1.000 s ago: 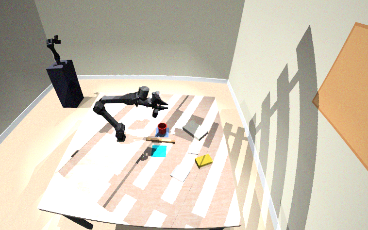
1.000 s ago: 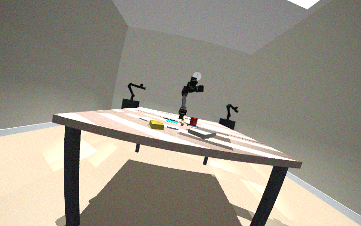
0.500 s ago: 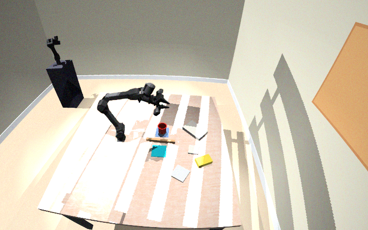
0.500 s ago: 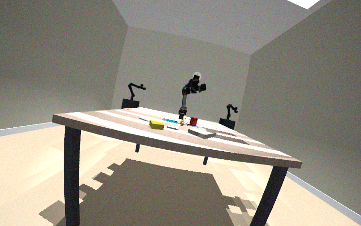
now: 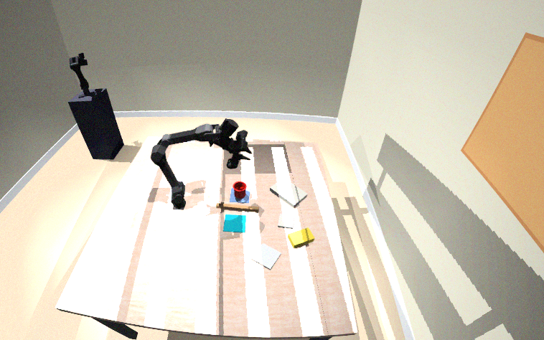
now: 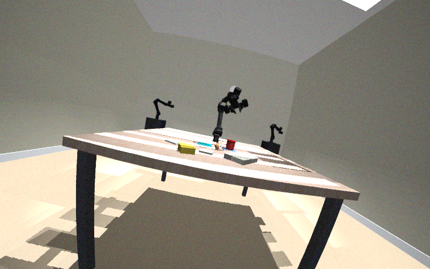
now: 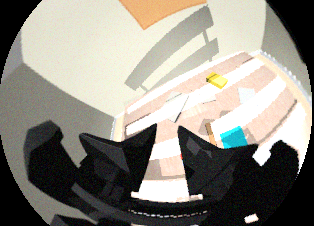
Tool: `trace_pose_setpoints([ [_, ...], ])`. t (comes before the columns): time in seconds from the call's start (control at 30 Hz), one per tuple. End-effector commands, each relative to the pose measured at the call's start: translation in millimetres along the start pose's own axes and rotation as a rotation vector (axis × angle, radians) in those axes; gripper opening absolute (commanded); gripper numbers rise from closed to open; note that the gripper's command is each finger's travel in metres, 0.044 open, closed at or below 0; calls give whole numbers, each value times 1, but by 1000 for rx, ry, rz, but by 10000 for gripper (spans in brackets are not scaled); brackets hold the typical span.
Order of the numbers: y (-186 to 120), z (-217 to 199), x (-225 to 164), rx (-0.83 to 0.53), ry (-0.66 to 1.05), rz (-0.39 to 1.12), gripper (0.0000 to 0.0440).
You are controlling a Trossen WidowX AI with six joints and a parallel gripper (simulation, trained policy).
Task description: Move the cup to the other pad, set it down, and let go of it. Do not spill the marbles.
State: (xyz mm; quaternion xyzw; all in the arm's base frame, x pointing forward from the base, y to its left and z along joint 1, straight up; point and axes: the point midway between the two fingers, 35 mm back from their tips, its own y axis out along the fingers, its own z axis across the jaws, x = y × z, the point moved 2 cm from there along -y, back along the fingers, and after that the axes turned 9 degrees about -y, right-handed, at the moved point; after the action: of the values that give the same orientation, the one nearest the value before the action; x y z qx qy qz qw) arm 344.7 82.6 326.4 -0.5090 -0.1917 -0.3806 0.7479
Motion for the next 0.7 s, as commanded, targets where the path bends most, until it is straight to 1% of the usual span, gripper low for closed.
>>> trace_pose_setpoints([
  [0.0, 4, 4, -2, -16, 51, 48, 139],
  [0.4, 17, 5, -14, -111, 192, 198, 134],
  [0.67, 27, -1, -25, -199, 262, 291, 118],
])
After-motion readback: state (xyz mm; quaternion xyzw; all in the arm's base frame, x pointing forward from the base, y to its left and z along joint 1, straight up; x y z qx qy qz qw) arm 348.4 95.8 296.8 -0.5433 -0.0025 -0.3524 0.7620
